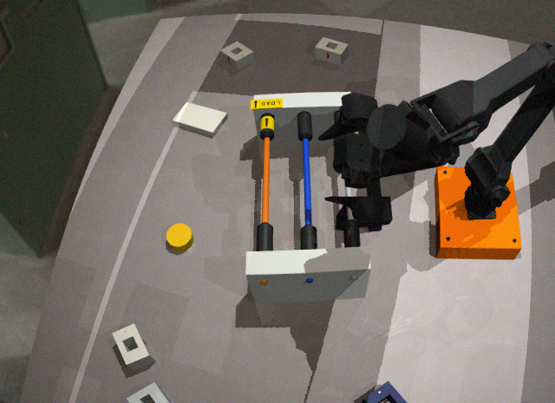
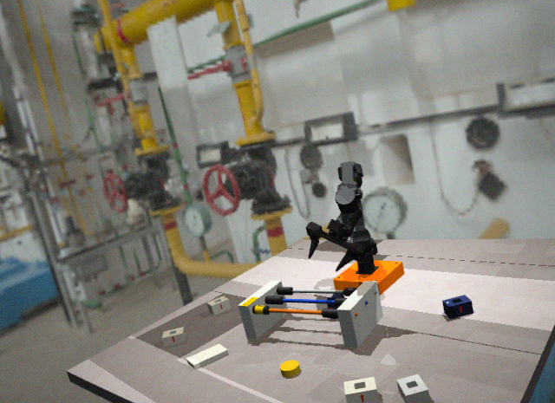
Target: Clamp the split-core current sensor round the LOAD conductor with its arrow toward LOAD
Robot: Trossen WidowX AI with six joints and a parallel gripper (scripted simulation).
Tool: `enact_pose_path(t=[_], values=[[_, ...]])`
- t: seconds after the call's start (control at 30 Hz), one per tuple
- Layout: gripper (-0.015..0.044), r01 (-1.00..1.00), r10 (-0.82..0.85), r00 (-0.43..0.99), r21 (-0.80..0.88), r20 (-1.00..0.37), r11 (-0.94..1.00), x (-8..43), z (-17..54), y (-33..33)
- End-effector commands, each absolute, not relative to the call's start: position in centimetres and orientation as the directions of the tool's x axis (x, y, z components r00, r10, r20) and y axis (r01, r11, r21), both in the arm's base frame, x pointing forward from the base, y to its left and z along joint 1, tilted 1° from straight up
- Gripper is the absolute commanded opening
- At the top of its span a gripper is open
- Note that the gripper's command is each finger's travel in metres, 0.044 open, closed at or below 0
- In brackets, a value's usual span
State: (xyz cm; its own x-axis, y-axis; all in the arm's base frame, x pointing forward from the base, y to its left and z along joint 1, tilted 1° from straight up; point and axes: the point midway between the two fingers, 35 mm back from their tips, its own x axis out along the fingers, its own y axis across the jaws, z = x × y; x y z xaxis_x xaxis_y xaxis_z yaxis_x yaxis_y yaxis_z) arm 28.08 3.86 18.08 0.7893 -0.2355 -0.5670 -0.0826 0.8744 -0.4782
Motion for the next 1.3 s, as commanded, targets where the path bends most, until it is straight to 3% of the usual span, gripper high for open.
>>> enact_pose_path(t=[0.0, 0.33, 0.77, 0.97, 1.17, 1.27], values=[[0.0440, 0.036, -0.077, 0.956, -0.148, -0.284, 0.988, 31.5, 25.1, 2.2], [0.0440, 0.001, -0.001, 0.999, -0.001, 0.045, 1.000, 31.6, 32.2, 0.0], [0.0440, 0.004, -0.004, 0.999, 0.000, 0.040, 1.000, 31.7, 32.2, -0.1], [0.0440, 0.118, -0.113, 0.952, 0.000, -0.285, 0.993, 36.0, 29.1, -4.5], [0.0440, 0.246, -0.191, 0.768, 0.006, -0.612, 0.969, 38.3, 24.8, -10.1], [0.0440, 0.285, -0.198, 0.688, 0.009, -0.698, 0.958, 38.4, 23.3, -11.9]])
